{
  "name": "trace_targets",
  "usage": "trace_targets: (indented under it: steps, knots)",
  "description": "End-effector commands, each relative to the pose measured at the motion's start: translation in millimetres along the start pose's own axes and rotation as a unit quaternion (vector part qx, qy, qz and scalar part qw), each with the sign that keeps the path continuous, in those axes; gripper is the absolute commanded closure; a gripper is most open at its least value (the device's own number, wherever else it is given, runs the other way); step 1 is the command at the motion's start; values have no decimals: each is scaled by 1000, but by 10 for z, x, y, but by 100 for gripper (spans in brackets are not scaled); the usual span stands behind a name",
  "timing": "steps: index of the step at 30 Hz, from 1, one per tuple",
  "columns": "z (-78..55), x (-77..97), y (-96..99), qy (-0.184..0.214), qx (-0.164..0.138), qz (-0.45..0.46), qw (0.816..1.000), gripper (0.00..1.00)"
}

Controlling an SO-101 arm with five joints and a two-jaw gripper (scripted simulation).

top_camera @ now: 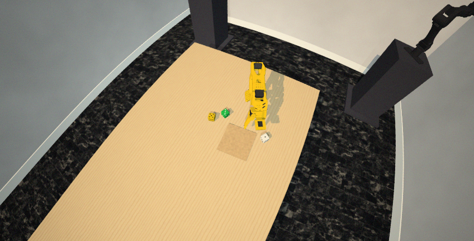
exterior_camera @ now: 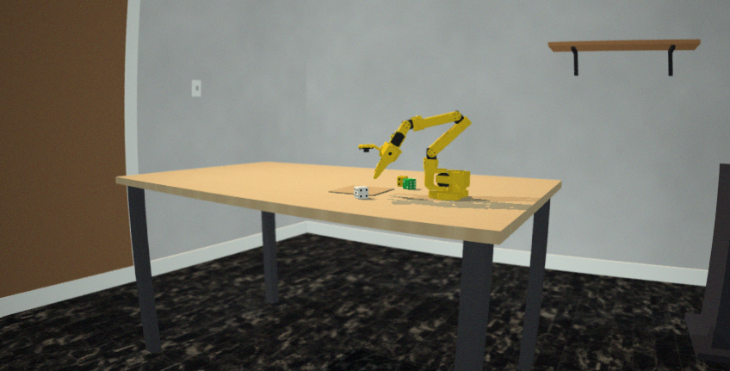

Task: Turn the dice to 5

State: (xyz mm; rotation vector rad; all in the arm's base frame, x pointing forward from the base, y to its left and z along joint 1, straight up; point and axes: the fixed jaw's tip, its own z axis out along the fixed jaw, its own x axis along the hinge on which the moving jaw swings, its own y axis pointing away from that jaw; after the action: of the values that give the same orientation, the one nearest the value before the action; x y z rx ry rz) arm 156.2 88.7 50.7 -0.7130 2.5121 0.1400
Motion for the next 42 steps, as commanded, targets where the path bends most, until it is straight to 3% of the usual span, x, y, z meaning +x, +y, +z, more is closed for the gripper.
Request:
trace_targets:
  steps: [1, 8, 17, 18, 42]
  knots:
    - [2, -138, 86, -22, -12, -16, 1000, 65]
    - [22, -162, 260, -24, -36, -54, 998, 65]
    - [25, -165, 292, -24, -40, -61, 997, 65]
    - [12, -243, 328, -40, -44, -67, 996, 65]
    - [12, -243, 328, -40, -44, -67, 996, 65]
